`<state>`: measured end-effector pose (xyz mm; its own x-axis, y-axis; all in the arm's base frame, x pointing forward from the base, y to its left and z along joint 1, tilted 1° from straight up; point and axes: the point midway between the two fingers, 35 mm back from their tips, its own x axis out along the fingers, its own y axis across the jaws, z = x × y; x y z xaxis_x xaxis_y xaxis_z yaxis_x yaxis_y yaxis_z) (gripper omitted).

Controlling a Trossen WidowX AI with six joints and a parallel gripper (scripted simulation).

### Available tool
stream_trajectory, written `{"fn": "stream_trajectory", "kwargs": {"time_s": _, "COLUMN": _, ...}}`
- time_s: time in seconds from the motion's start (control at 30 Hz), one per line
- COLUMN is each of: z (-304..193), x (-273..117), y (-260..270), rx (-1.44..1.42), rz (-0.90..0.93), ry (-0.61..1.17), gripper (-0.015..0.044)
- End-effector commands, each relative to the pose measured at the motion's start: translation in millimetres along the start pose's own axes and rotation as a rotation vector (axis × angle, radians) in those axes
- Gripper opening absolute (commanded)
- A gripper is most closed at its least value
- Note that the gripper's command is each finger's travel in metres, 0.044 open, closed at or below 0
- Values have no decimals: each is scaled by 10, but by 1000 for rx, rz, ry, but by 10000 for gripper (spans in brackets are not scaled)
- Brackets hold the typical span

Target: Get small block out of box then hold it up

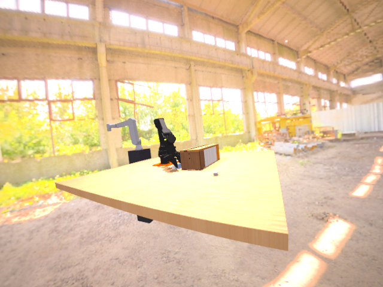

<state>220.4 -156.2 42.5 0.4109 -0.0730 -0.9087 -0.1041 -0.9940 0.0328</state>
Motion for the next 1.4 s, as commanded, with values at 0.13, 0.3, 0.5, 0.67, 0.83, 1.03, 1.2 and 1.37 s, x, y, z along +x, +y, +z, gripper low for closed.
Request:
{"fn": "stream_trajectory", "kwargs": {"time_s": 0.13, "z": 8, "x": 20, "y": -7, "rx": -5, "rz": -4, "ry": 4, "gripper": 101}}
{"fn": "stream_trajectory", "kwargs": {"time_s": 0.3, "z": 3, "x": 13, "y": -6, "rx": -5, "rz": -4, "ry": 4, "gripper": 29}}
{"fn": "stream_trajectory", "kwargs": {"time_s": 0.5, "z": -133, "x": -253, "y": 11, "rx": -3, "rz": -3, "ry": 3, "gripper": 0}}
{"fn": "stream_trajectory", "kwargs": {"time_s": 0.67, "z": -231, "x": -516, "y": 1, "rx": 0, "rz": -2, "ry": 1, "gripper": 0}}
{"fn": "stream_trajectory", "kwargs": {"time_s": 0.83, "z": -247, "x": -561, "y": -1, "rx": 4, "rz": 1, "ry": 1, "gripper": 0}}
{"fn": "stream_trajectory", "kwargs": {"time_s": 1.03, "z": -369, "x": -822, "y": 15, "rx": 135, "rz": 73, "ry": 8, "gripper": 0}}
{"fn": "stream_trajectory", "kwargs": {"time_s": 1.2, "z": -462, "x": -1086, "y": 11, "rx": 254, "rz": 139, "ry": 31, "gripper": 0}}
{"fn": "stream_trajectory", "kwargs": {"time_s": 1.37, "z": -525, "x": -1347, "y": -5, "rx": 371, "rz": 197, "ry": 65, "gripper": 0}}
